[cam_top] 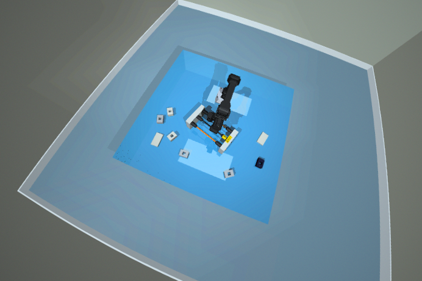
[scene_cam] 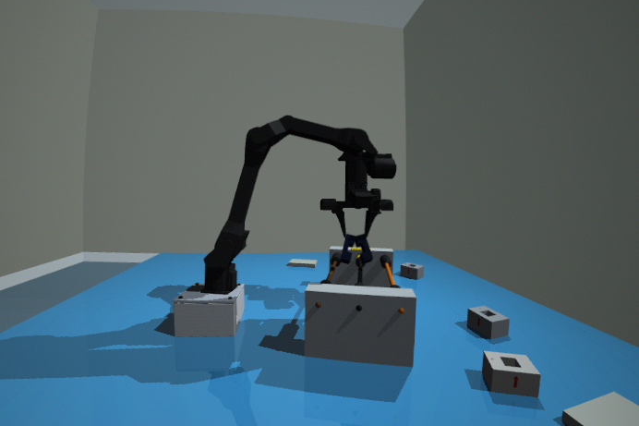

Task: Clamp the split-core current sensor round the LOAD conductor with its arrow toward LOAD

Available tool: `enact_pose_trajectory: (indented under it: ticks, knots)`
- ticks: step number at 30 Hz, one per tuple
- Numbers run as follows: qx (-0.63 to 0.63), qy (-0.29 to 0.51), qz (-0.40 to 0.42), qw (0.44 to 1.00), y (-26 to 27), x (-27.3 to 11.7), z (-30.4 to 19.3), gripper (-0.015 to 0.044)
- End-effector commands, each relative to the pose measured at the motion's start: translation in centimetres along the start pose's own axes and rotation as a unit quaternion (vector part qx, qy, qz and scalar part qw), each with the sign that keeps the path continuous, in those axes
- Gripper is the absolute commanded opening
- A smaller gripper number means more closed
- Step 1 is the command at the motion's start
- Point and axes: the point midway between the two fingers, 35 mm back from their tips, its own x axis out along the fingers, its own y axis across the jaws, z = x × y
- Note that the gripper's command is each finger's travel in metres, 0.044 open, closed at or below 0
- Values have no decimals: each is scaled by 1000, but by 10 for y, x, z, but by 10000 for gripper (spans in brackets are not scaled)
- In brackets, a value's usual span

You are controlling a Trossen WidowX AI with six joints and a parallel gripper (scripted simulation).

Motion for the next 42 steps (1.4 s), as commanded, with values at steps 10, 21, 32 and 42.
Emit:
enact_pose_trajectory:
  ticks: [10,21,32,42]
  knots:
    - [91,0,0,996,14,7,4,0]
    - [91,1,1,996,16,25,4,0]
    - [91,1,0,996,15,43,4,0]
    - [91,1,0,996,14,59,4,0]
